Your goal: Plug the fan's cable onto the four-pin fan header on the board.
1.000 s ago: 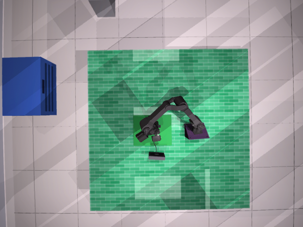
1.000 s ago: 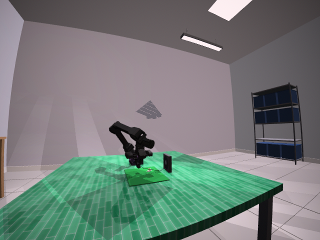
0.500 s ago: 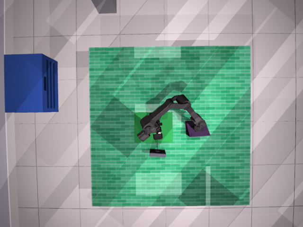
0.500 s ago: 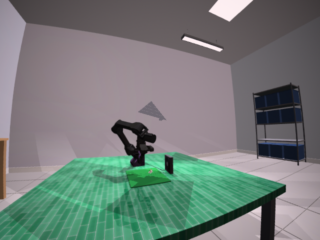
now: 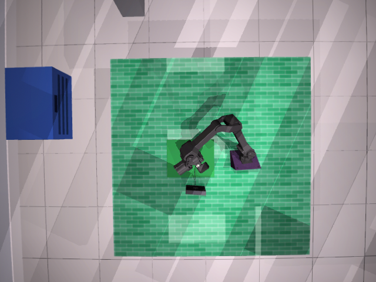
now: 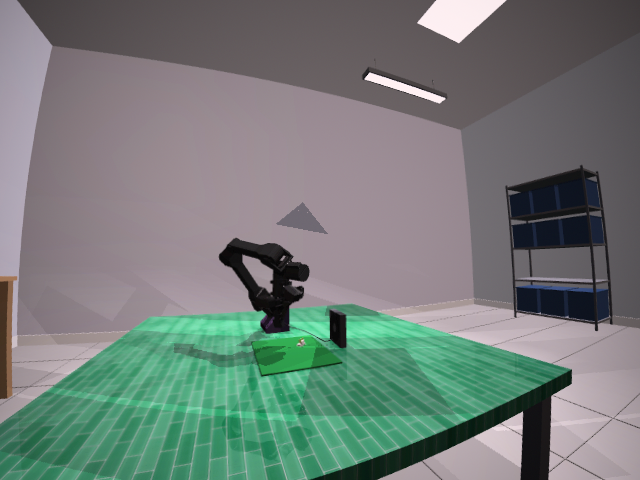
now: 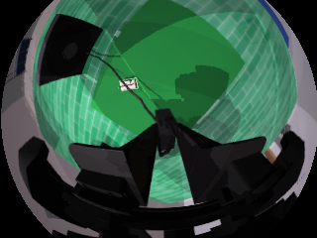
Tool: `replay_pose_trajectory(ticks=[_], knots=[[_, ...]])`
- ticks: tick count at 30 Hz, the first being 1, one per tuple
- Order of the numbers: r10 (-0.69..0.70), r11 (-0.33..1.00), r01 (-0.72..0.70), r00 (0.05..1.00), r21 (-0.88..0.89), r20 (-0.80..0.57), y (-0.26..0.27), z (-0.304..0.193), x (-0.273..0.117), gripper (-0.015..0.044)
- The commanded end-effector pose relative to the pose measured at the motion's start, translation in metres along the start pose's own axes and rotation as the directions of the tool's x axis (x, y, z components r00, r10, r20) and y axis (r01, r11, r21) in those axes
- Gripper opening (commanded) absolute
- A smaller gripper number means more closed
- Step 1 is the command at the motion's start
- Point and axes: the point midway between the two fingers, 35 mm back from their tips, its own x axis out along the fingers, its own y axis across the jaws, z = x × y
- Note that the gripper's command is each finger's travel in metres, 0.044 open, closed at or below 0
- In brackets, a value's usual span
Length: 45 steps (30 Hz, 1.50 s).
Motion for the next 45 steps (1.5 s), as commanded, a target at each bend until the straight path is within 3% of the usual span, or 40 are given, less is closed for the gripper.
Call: replay_pose_trajectory(ticks=[1,7,14,31,45], knots=[[-0.02,0.994,0.024,0.999,-0.107,0.038,-0.001,-0.001,-0.002,0.0],[-0.048,0.954,0.072,0.995,-0.291,0.088,0.001,-0.002,-0.003,0.0],[-0.043,0.948,0.071,0.995,-0.311,0.095,0.001,-0.002,-0.002,0.0],[0.17,0.938,-0.112,0.973,-0.327,0.154,0.01,-0.009,0.021,0.0],[0.344,0.903,-0.242,0.902,-0.355,0.261,0.017,-0.011,0.036,0.0]])
